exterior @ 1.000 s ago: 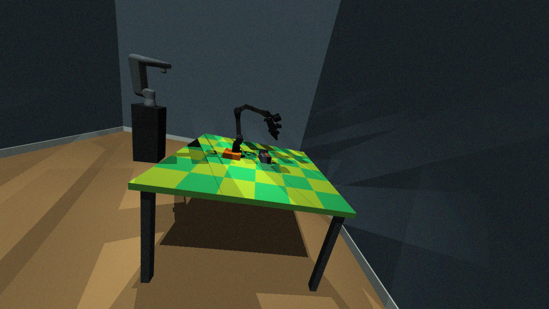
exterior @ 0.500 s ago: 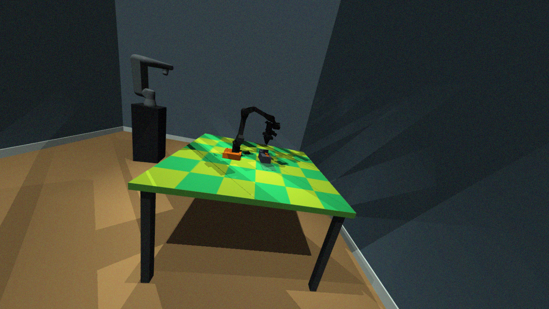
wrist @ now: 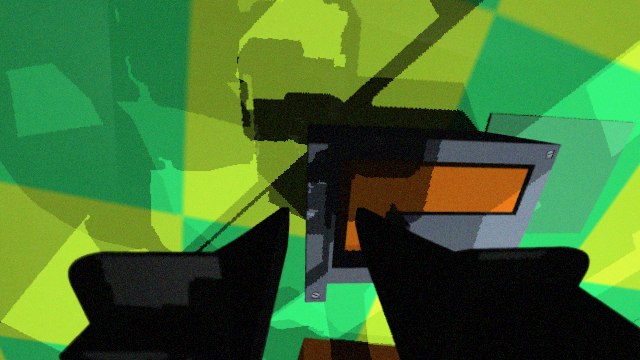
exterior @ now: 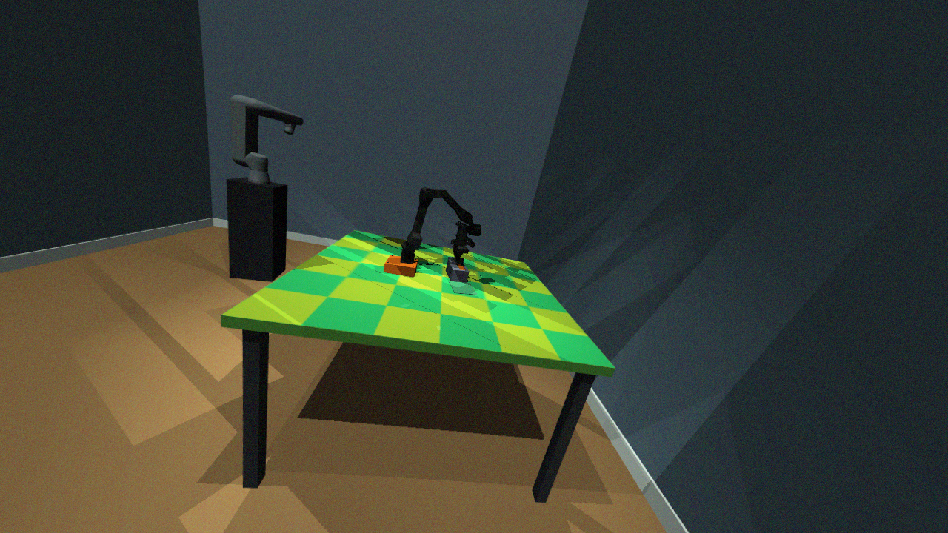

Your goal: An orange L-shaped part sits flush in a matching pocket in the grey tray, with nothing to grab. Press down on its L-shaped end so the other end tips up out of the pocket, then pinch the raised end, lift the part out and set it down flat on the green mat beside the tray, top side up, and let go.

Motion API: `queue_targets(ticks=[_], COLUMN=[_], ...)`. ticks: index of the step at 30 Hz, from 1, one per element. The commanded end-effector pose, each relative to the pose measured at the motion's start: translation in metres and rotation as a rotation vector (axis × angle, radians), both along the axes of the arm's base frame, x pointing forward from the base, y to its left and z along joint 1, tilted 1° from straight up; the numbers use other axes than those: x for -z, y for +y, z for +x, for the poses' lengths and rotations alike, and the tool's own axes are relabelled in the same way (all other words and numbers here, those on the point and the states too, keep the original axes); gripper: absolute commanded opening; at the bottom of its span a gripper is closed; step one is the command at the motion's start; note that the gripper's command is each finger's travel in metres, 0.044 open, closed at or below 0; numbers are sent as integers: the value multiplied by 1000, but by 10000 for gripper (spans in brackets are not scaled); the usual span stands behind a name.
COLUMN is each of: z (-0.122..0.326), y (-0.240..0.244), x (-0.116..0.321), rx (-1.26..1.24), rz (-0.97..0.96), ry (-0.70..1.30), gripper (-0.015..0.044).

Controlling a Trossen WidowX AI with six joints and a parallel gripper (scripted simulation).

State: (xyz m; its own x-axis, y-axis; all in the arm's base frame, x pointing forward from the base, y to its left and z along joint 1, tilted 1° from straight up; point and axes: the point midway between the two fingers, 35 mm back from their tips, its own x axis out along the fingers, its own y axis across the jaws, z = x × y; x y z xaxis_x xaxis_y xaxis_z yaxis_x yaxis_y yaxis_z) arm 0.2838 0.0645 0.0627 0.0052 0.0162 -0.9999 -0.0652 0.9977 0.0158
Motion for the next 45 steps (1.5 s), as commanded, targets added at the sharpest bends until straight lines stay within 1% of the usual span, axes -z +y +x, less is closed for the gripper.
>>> queue_targets(ticks=[1,8,27,45], z=[0,0,0,0], y=[-1,-1,0,0], x=[5,9,40,41], rx=[4,4,4,4], rz=[-5,-5,-5,-5], ry=[-3,-3,-3,-3], gripper=[180,180,180,180])
